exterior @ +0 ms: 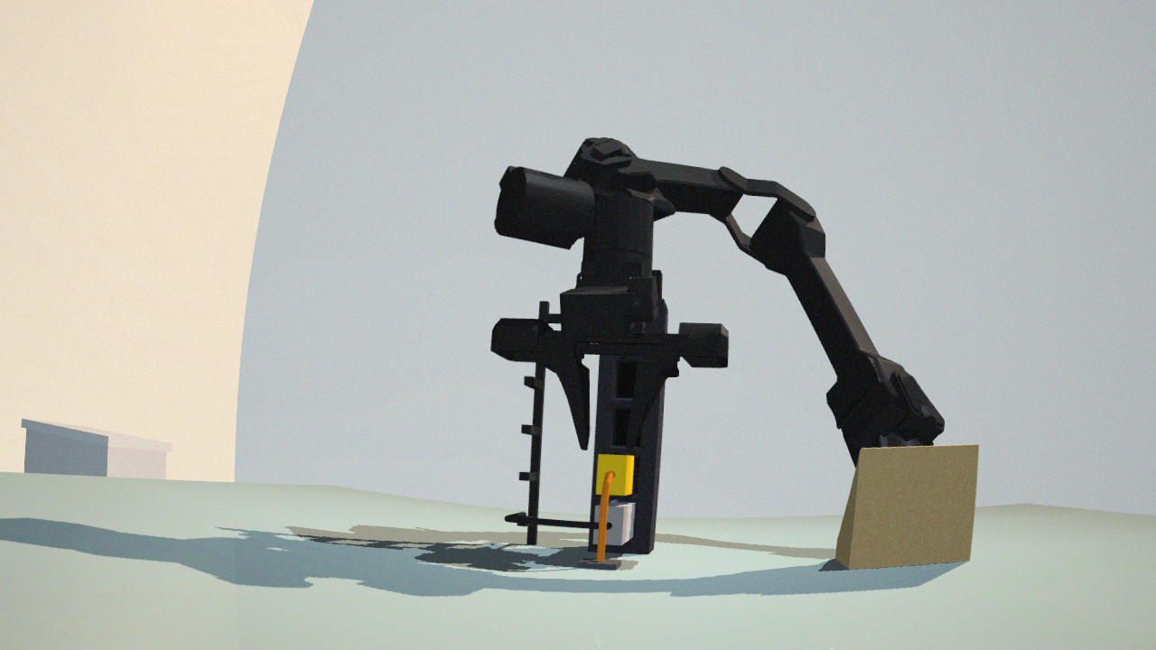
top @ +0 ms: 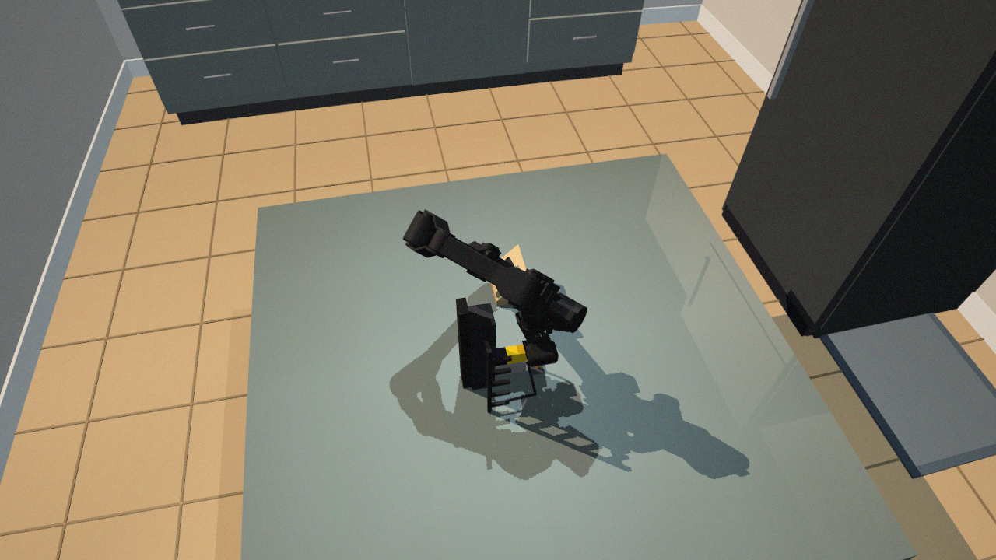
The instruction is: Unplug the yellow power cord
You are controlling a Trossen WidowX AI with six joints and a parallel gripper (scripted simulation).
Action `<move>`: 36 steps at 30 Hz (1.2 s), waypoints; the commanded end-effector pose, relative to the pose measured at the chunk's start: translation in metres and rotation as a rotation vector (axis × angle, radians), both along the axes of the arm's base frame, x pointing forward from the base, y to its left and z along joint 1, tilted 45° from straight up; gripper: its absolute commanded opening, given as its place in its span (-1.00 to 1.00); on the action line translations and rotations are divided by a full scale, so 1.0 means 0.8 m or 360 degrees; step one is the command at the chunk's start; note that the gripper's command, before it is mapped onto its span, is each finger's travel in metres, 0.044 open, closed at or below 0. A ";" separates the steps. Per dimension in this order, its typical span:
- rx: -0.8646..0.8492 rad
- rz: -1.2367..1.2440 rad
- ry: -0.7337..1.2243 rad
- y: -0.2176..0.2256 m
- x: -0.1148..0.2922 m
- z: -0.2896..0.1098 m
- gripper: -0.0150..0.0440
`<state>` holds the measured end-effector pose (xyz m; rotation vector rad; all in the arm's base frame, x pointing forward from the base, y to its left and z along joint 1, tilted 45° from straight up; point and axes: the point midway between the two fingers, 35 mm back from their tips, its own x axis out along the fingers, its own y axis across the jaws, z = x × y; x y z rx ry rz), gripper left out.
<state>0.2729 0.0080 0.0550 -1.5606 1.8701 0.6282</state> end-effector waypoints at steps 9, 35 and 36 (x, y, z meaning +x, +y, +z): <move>-0.0015 0.0002 0.0021 -0.020 -0.008 0.016 0.05; -0.0016 0.0002 0.0021 -0.033 -0.011 0.008 0.05; -0.0016 0.0002 0.0021 -0.033 -0.011 0.008 0.05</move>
